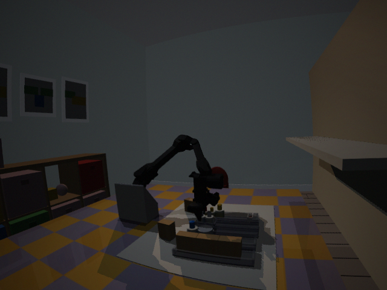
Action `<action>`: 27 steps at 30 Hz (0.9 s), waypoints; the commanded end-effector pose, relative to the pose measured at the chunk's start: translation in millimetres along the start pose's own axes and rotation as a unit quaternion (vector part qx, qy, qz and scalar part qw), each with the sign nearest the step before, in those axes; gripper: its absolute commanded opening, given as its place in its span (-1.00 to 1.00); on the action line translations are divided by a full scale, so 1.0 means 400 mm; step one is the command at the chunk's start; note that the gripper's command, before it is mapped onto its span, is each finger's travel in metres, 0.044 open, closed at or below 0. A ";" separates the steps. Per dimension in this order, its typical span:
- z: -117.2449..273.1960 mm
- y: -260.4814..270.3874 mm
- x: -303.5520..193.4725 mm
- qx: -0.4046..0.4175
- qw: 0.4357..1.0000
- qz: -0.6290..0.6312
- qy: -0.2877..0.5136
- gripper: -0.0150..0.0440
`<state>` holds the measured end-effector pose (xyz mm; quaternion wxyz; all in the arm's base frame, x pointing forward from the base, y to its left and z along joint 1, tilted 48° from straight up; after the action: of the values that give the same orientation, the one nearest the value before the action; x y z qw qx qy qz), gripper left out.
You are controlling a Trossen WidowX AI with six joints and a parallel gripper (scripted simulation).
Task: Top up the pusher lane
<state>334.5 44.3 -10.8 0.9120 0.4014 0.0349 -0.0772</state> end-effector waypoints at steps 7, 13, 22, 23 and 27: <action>-0.001 0.004 0.001 0.004 1.000 0.004 -0.004 -0.49; -0.001 0.003 -0.001 0.004 1.000 0.004 -0.004 -0.49; -0.001 0.003 -0.005 0.004 1.000 0.004 -0.004 -0.49; -0.001 0.003 -0.005 0.004 1.000 0.004 -0.004 -0.49; -0.001 0.002 -0.007 0.004 1.000 0.004 -0.004 -0.49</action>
<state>330.8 44.5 -10.8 0.9120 0.4015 0.0333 -0.0771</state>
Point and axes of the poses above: the point midway between the two fingers, 35 mm back from their tips, its own z axis back along the fingers, its own y axis across the jaws, x = y × z, the point moved 5 cm from there along z, back along the fingers, and after that the axes turned 10 degrees about -z, right-handed, at the moved point
